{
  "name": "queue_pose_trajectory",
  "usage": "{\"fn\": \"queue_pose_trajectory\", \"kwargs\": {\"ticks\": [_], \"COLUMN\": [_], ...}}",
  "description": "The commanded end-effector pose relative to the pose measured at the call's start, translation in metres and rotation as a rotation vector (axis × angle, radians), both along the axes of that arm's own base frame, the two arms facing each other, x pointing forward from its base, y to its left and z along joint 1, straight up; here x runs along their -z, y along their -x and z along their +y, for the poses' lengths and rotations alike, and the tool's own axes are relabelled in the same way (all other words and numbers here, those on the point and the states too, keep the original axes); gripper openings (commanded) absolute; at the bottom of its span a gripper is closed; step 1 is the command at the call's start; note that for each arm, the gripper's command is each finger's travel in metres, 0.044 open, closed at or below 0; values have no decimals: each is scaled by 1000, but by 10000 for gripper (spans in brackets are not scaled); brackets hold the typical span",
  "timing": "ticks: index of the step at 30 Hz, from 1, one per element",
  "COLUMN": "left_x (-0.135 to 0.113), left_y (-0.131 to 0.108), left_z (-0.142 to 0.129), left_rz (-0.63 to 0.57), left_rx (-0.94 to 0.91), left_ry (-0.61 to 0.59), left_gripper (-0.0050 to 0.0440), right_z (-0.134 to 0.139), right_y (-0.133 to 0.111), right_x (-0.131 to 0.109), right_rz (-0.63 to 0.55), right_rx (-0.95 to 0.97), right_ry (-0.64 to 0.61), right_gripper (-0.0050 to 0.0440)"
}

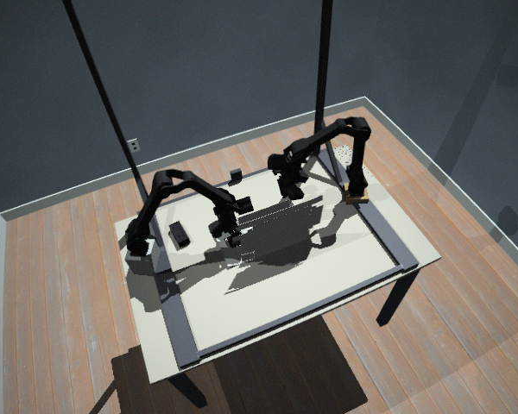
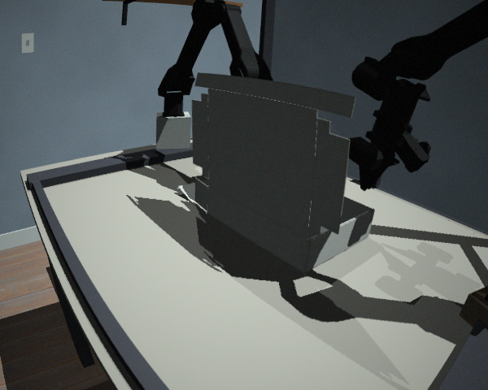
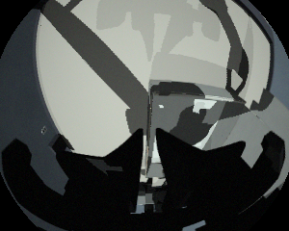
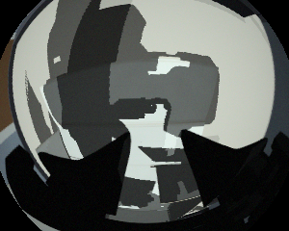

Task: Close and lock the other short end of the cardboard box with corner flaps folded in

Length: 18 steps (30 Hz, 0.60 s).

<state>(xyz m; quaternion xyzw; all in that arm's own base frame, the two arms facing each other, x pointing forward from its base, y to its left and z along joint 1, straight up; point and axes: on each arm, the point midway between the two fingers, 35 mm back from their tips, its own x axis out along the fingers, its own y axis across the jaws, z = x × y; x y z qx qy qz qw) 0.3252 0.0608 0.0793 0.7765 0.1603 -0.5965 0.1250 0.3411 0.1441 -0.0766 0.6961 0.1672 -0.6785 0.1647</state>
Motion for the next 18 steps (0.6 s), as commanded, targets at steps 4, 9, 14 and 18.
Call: {"fn": "queue_pose_trajectory", "kwargs": {"ticks": [4,9,14,18], "left_x": [-8,-8,-8,-8], "left_y": [-4,-4,-4,-4], "left_z": [1,1,1,1], "left_rz": [-23,-23,-23,-23], "left_rx": [5,5,5,5], "left_ry": [-7,-7,-7,-7], "left_gripper": [63,63,63,63], "right_z": [-6,-7,-5,-4], "right_y": [12,14,10,7], "right_x": [16,17,11,5], "right_rz": [19,21,11,2], "right_rx": [5,5,4,3], "right_ry": [9,10,5,1], "right_gripper": [249,249,249,249]}}
